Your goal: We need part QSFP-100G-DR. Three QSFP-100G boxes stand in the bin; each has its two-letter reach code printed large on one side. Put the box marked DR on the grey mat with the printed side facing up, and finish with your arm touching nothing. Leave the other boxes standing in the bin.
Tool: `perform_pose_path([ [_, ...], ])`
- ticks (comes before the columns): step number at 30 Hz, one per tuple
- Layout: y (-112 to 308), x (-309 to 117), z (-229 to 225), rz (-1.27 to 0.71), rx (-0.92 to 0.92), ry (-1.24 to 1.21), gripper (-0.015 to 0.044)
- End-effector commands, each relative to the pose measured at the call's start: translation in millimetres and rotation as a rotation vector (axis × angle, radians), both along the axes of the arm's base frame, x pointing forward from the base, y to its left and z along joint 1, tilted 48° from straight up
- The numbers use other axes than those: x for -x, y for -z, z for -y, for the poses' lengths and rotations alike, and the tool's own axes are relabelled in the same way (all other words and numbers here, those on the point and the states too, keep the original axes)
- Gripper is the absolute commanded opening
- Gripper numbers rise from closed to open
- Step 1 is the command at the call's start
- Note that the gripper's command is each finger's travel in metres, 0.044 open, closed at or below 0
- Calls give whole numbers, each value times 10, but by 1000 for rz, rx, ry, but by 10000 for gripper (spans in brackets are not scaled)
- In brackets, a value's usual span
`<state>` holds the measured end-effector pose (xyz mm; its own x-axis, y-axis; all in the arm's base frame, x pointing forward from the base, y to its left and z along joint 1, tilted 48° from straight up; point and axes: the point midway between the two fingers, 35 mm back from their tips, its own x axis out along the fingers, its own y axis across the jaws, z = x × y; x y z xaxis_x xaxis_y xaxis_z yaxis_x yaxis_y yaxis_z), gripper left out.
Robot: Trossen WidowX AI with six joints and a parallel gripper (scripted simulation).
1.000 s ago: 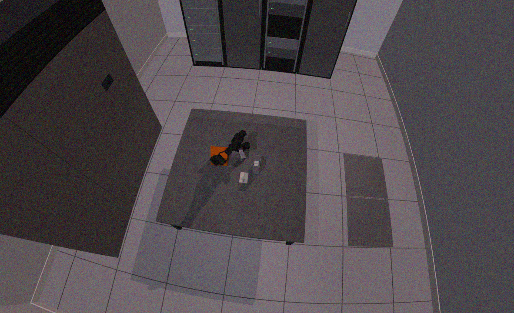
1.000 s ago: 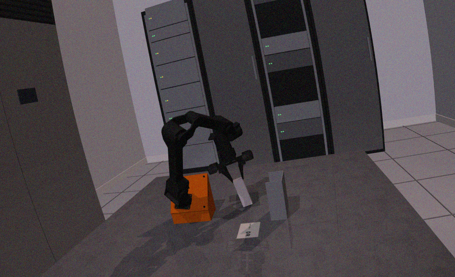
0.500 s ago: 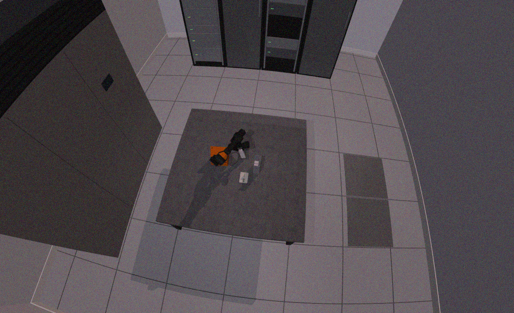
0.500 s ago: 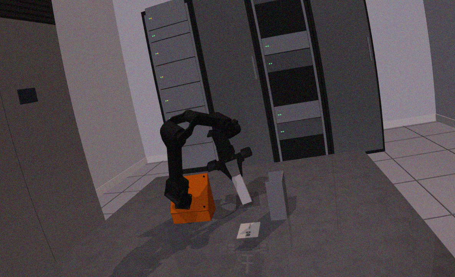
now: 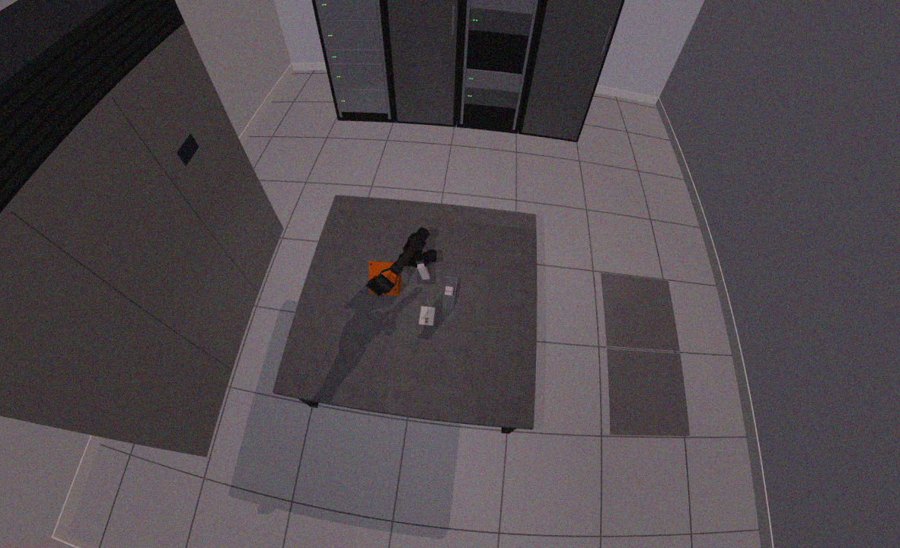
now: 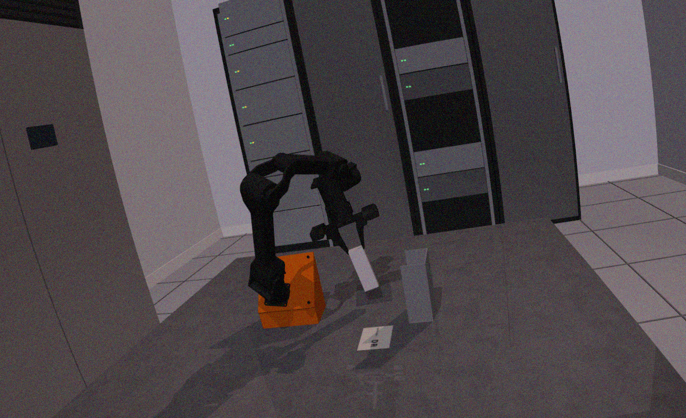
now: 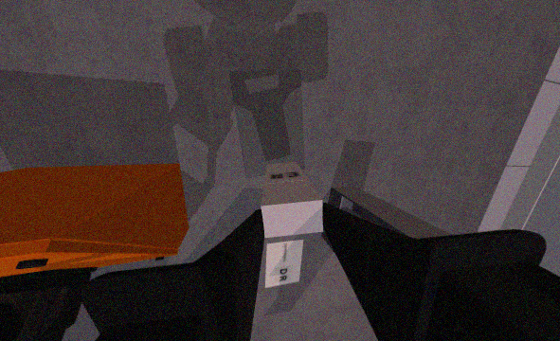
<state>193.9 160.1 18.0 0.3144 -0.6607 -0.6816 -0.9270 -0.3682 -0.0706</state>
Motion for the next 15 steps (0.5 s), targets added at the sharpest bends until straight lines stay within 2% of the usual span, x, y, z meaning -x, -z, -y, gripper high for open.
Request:
perform_pose_path([
  [1, -25, 1, -35, 4, -9, 6, 156],
  [15, -133, -250, 23, 37, -17, 35, 156],
])
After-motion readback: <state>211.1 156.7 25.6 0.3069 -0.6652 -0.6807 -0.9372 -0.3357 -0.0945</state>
